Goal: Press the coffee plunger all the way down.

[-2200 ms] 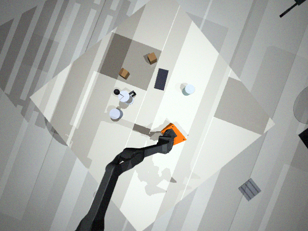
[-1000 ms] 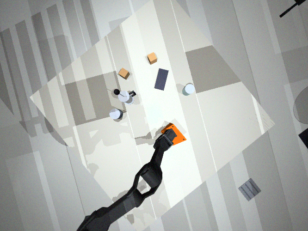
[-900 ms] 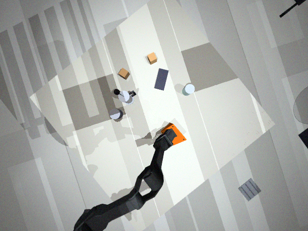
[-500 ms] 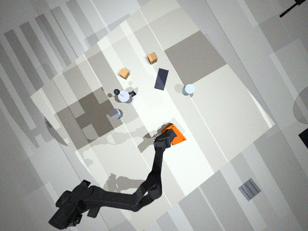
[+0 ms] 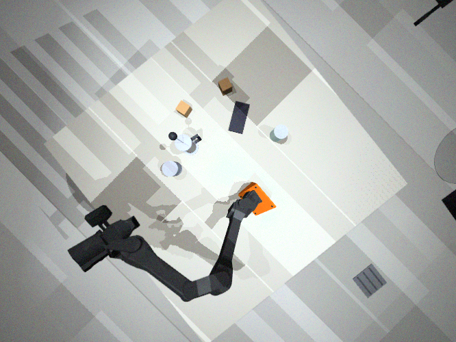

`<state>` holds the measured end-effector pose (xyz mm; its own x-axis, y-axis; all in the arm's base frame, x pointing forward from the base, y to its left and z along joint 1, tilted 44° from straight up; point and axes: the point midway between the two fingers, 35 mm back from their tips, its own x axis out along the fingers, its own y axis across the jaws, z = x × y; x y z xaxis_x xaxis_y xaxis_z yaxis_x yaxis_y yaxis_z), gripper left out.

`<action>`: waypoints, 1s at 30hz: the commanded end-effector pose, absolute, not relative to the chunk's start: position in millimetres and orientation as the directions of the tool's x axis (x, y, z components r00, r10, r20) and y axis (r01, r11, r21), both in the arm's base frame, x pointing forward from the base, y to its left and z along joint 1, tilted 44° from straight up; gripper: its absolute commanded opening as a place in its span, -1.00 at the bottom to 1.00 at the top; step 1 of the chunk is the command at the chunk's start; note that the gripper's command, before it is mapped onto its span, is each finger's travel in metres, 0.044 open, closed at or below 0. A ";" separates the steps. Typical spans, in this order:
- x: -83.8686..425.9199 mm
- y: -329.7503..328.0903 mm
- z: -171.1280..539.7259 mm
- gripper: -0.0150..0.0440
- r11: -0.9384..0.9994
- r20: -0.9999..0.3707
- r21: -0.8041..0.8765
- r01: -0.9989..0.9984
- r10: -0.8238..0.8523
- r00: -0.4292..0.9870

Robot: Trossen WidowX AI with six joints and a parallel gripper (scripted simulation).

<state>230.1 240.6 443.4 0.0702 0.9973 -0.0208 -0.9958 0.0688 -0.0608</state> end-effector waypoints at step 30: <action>333.7 -103.7 243.2 1.00 0.690 -0.247 0.668 -0.280 0.560 0.790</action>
